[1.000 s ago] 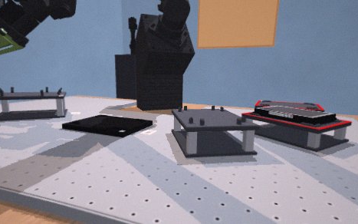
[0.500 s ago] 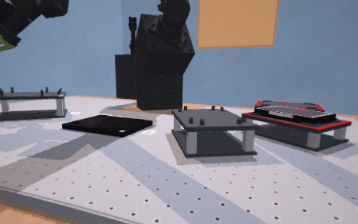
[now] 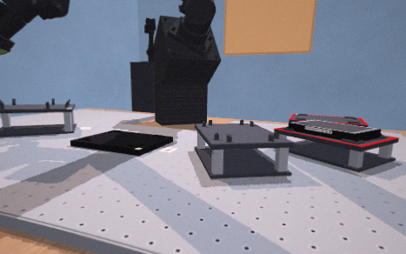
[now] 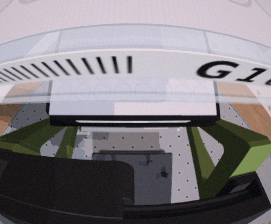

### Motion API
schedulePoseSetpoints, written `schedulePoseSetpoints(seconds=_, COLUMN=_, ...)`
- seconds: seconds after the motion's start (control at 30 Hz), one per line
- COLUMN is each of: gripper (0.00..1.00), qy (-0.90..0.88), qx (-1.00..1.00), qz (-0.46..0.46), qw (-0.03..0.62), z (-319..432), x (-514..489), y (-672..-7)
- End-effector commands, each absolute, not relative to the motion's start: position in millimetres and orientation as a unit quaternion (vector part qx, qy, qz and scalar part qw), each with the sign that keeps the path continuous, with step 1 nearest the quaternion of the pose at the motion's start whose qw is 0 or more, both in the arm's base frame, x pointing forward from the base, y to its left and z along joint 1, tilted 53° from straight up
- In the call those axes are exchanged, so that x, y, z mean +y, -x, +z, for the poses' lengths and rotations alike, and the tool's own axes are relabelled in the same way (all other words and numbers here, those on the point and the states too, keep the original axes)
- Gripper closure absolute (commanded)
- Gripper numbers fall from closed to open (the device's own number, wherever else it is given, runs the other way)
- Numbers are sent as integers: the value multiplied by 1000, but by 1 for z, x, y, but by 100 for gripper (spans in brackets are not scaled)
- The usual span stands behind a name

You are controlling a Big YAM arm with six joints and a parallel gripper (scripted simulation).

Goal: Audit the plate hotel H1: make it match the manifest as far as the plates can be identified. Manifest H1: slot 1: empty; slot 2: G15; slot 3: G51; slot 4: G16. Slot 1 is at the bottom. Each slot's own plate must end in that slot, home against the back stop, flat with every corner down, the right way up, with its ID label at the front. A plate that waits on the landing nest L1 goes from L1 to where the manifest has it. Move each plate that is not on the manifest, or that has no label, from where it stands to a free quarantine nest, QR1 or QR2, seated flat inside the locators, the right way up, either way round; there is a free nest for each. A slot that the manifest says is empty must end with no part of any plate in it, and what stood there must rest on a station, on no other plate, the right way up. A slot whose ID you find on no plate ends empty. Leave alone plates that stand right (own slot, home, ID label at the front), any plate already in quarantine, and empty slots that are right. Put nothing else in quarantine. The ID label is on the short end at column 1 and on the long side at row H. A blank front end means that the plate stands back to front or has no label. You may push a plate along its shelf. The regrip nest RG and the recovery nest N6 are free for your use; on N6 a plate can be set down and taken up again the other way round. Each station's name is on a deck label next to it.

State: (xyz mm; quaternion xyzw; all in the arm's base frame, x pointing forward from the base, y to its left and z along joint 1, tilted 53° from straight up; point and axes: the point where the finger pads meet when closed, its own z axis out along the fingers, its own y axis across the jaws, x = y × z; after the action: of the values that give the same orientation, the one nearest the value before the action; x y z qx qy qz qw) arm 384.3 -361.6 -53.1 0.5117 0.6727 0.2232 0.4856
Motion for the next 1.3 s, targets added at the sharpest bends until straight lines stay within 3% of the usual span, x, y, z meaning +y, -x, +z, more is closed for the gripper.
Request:
schedulePoseSetpoints(seconds=0.0, gripper=14, qy=-511, qx=668, qz=218, qw=495, z=-47, x=-370, y=-384)
schedulePoseSetpoints(seconds=1.27, gripper=14, qy=-512, qx=664, qz=215, qw=500, z=-42, x=-359, y=-368)
